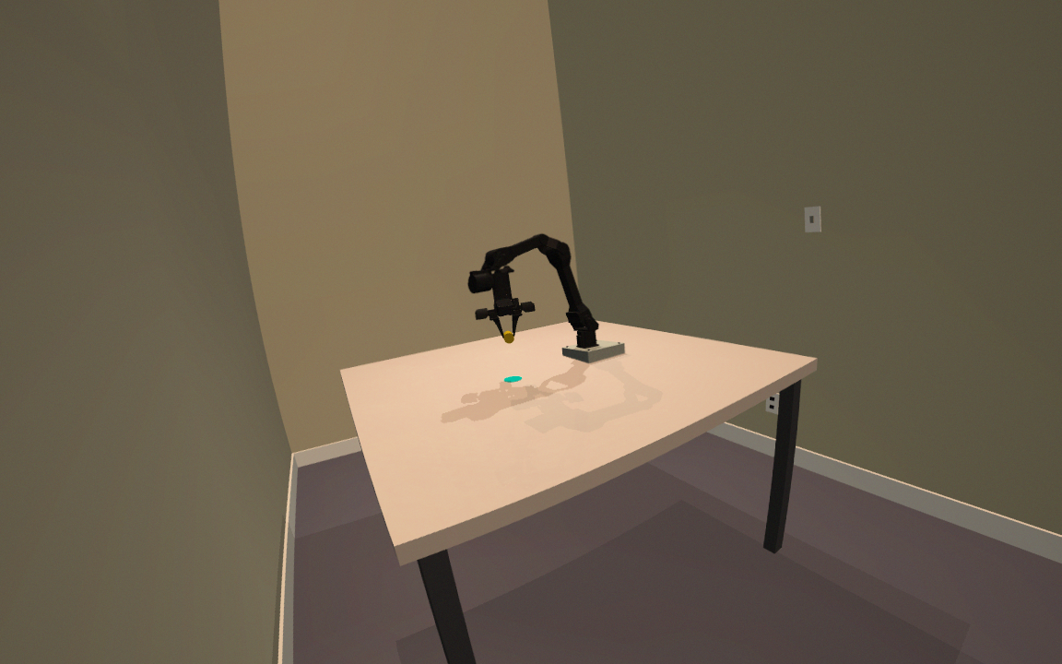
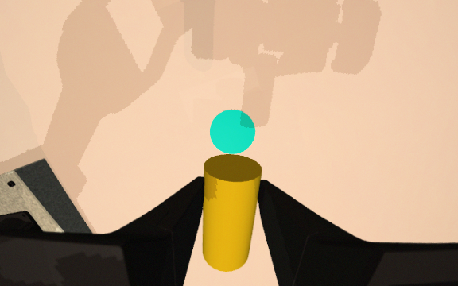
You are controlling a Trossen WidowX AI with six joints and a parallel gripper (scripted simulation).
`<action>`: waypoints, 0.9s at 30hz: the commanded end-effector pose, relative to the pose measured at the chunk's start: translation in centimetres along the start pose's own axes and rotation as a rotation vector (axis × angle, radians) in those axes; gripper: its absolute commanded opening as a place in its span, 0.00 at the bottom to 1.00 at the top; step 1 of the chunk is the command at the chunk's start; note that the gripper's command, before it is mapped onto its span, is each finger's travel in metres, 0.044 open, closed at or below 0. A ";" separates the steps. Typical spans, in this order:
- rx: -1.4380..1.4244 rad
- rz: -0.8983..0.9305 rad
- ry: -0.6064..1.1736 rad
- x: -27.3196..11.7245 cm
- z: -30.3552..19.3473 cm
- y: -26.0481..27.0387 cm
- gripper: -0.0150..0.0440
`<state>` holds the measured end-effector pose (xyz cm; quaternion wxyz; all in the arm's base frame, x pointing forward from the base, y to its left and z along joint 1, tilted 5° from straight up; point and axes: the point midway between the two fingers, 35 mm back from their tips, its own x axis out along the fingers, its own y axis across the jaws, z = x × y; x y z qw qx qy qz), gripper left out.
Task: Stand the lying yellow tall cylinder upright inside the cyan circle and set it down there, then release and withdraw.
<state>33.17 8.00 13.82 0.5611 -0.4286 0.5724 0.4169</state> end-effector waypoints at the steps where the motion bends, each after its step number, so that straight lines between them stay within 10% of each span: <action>1: -0.004 0.024 -0.023 0.5 -0.1 0.0 0.43; 27: -0.017 0.120 -0.179 2.0 -0.2 0.5 0.43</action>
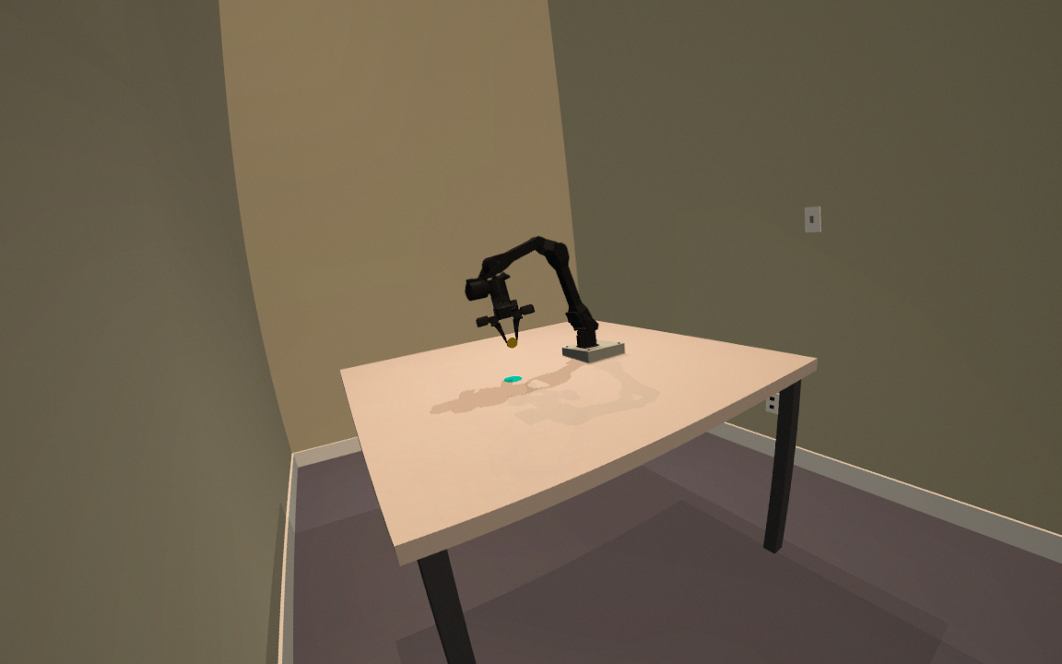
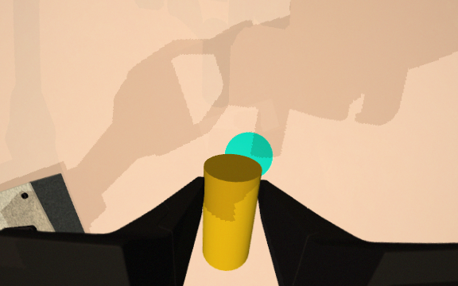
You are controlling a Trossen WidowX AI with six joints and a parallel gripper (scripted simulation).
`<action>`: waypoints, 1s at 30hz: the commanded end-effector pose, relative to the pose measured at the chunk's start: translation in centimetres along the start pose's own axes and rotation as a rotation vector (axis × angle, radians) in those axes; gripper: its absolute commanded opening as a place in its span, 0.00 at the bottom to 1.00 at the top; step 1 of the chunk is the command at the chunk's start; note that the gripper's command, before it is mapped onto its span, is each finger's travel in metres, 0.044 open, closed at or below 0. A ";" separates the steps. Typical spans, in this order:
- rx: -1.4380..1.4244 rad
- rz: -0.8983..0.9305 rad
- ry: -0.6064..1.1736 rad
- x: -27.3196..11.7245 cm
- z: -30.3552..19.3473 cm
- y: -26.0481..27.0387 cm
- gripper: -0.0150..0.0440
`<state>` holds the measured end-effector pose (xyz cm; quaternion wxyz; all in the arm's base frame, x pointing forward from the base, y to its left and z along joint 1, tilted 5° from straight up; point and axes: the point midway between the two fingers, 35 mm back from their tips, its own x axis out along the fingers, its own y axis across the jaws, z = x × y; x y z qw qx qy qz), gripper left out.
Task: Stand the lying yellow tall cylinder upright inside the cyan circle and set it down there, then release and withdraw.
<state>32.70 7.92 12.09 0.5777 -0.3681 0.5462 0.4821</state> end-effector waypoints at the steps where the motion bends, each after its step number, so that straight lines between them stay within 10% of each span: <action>1: -0.004 0.017 -0.030 0.3 -0.1 0.0 0.43; 30: -0.018 0.090 -0.222 1.4 -0.4 0.2 0.43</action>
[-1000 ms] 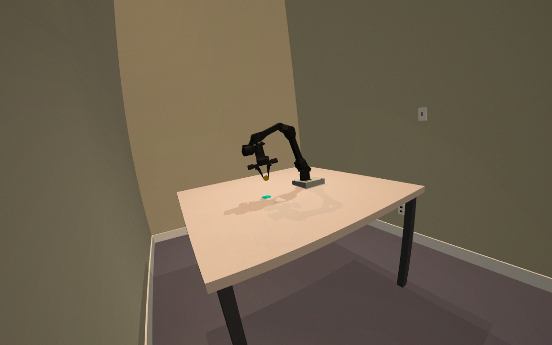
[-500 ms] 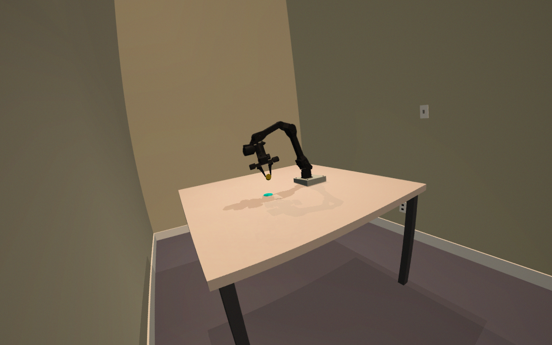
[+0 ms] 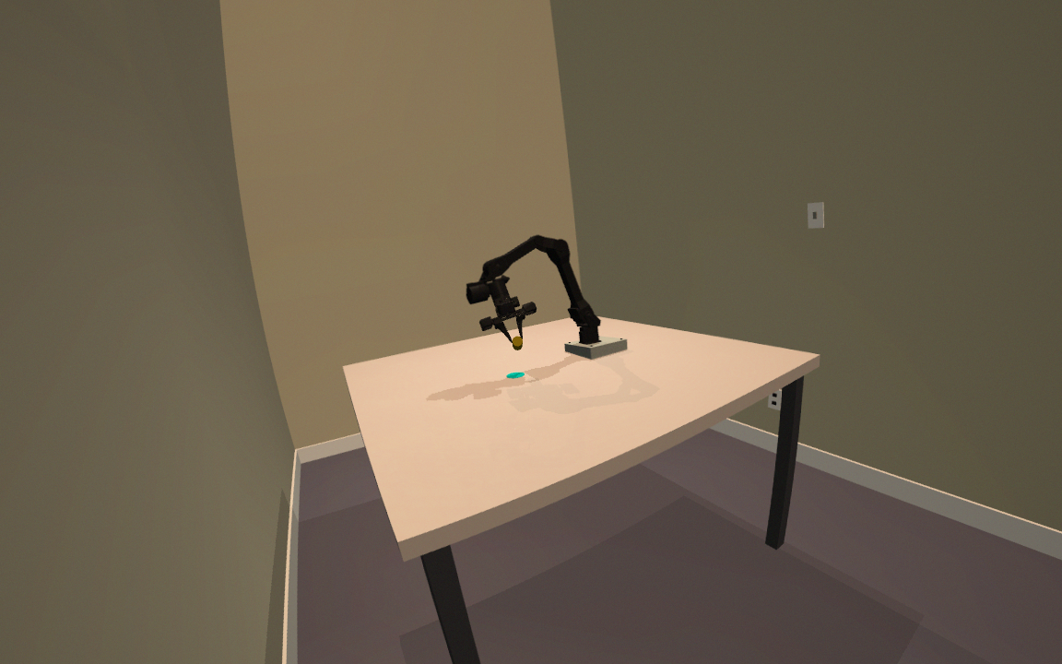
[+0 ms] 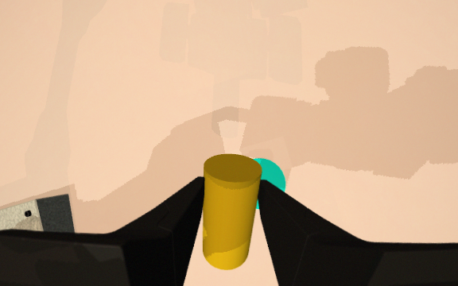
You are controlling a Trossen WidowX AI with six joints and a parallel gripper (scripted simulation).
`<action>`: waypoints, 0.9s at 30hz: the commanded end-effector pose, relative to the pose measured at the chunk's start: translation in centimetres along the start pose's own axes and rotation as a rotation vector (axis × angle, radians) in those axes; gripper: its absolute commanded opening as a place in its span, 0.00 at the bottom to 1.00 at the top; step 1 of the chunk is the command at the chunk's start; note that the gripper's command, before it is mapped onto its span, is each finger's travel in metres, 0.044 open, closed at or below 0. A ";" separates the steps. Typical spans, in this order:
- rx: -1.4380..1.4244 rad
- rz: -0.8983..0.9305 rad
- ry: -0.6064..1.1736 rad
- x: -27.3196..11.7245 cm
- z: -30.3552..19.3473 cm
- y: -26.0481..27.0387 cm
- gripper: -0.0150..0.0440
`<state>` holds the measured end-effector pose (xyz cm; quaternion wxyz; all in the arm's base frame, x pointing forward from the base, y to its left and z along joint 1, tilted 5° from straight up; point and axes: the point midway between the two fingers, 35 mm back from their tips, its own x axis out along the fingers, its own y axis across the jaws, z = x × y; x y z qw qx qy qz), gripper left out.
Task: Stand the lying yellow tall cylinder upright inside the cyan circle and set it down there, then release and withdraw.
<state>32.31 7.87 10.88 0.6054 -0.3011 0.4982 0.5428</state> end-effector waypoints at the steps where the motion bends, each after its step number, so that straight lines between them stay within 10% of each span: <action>1: -0.004 0.011 -0.033 0.2 -0.1 0.0 0.43; 27: -0.021 0.044 -0.218 0.6 -0.4 0.1 0.43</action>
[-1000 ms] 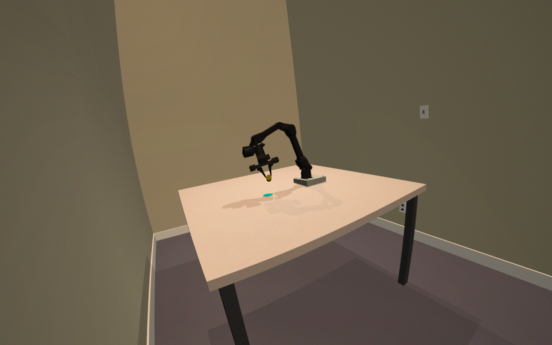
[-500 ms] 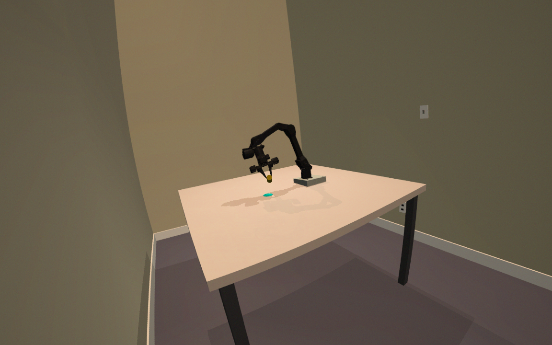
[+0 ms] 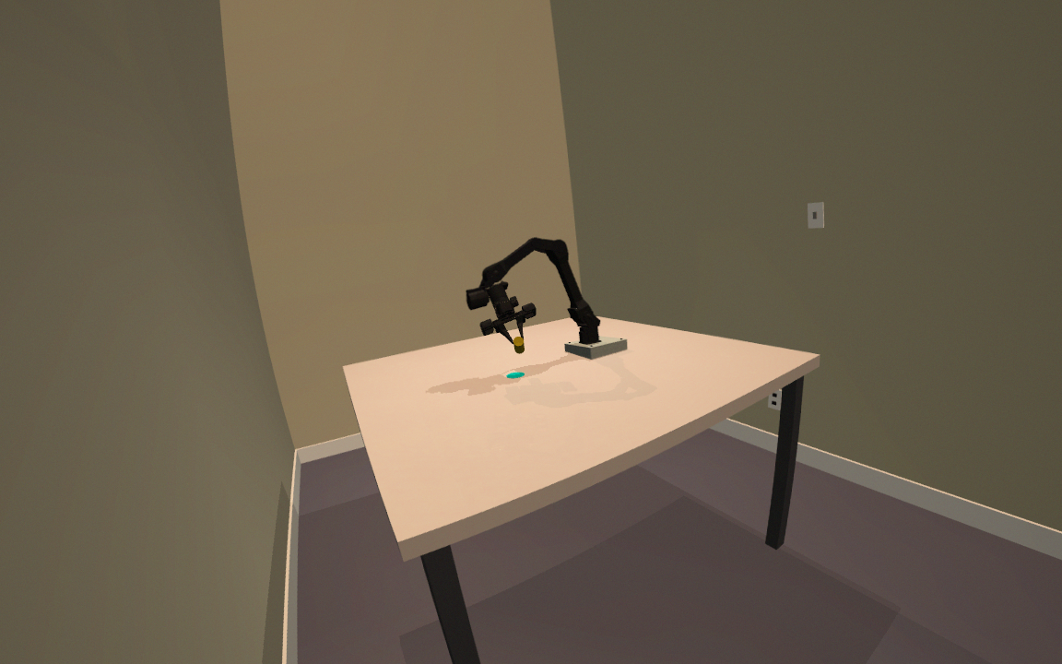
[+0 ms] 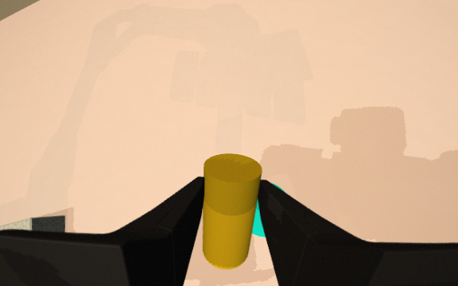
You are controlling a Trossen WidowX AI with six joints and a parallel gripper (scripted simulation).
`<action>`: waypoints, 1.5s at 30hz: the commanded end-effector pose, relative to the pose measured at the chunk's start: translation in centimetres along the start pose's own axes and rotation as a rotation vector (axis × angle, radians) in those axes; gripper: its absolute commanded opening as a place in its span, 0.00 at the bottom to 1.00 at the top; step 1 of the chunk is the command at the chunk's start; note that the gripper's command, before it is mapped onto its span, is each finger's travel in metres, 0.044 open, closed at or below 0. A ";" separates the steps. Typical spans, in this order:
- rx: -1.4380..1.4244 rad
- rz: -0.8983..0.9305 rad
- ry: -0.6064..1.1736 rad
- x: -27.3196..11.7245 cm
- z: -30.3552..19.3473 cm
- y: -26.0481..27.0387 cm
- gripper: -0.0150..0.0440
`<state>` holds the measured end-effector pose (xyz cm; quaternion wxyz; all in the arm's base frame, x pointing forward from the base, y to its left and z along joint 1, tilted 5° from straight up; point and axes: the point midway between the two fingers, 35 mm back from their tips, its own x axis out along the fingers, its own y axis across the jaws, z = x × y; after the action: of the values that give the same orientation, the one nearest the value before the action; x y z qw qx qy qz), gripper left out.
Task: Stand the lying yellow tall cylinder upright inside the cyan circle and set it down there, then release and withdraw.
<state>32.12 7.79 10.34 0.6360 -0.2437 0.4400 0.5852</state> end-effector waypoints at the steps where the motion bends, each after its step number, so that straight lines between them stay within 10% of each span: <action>1: -0.004 0.005 -0.036 0.1 -0.1 0.0 0.43; 45: -0.049 -0.009 -0.360 -0.5 -0.4 -0.1 0.43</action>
<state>32.10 7.30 10.52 0.6953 -0.1592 0.3159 0.6256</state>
